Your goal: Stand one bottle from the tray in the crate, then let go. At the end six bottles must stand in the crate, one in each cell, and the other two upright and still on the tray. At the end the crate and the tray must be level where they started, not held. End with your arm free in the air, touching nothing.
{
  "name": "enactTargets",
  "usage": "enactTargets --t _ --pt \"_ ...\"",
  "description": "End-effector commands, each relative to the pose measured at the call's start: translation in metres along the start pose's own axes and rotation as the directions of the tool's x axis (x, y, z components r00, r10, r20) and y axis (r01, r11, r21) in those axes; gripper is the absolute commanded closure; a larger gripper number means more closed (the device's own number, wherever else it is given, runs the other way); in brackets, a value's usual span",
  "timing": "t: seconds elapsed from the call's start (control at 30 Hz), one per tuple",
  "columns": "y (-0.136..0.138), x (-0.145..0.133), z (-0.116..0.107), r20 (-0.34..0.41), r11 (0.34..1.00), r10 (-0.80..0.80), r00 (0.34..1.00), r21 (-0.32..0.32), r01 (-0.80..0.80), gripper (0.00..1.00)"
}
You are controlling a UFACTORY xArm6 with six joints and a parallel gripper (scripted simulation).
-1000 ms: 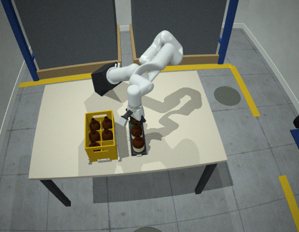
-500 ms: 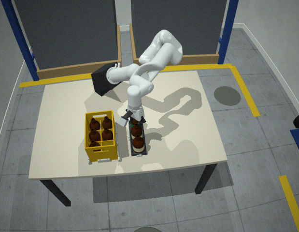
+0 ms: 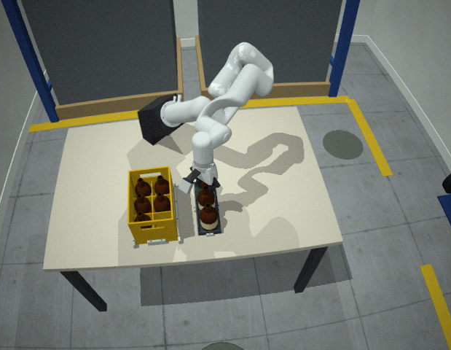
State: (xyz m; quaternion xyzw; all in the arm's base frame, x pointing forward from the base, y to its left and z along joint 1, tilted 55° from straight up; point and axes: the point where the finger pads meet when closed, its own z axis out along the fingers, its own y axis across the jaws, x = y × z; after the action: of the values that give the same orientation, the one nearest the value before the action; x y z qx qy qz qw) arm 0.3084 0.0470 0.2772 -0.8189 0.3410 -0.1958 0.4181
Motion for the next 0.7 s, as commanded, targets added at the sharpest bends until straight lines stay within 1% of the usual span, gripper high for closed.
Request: enactTargets --t 0.0,0.4,0.67 --pt "-0.001 0.001 0.005 -0.003 1.000 -0.001 1.000 0.001 0.001 0.35" --pt "-0.001 0.001 0.017 -0.003 1.000 -0.001 1.000 0.001 0.001 0.35" --pt "-0.001 0.001 0.020 -0.003 1.000 -0.001 1.000 0.001 0.001 0.35"
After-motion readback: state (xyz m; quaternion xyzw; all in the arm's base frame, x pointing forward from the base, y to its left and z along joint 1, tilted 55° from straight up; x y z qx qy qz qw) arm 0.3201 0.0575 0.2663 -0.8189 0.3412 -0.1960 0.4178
